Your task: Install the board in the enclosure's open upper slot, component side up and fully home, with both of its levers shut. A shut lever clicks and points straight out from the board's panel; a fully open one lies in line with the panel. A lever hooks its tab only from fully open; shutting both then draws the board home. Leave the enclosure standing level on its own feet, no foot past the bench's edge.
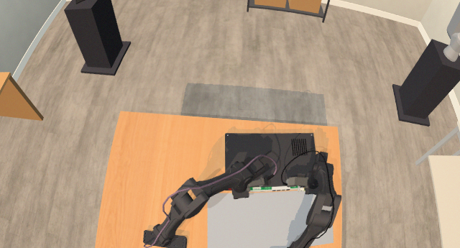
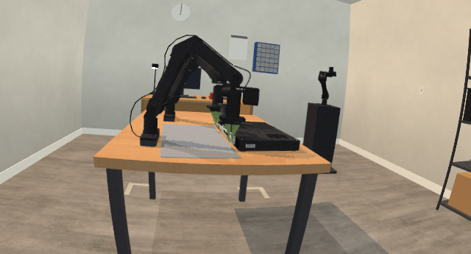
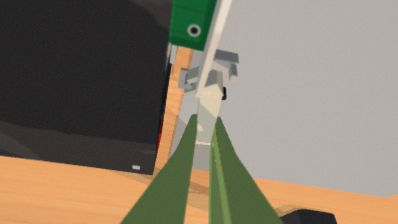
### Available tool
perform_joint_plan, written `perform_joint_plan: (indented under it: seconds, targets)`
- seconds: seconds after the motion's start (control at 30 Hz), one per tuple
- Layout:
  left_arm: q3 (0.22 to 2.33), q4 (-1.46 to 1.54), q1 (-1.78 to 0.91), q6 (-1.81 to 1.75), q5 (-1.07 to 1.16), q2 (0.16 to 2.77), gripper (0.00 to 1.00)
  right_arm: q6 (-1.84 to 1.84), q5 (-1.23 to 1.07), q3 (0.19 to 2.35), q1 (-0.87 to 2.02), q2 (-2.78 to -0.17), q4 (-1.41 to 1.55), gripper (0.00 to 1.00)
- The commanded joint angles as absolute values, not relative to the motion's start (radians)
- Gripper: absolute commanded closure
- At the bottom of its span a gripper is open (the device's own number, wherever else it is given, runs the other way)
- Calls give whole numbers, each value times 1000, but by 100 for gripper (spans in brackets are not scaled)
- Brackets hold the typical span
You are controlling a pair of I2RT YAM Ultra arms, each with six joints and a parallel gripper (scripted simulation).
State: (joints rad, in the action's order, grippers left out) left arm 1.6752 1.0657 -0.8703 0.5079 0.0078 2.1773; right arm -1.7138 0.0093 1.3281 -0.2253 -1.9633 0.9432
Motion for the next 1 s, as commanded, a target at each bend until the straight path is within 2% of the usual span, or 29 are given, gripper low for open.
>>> perform_joint_plan:
  seconds: [0.0, 0.67, 0.97]
  targets:
    - [1712, 1084, -859, 489, -8, 2200, 97, -1697, -9, 1343, -218, -1963, 931, 97]
    - [1718, 1081, -866, 431, -11, 2203, 97, -1644, -9, 1337, -218, -1958, 924, 97]
    - [1701, 1059, -874, 282, -11, 2189, 97, -1507, -11, 1310, -217, -1937, 920, 97]
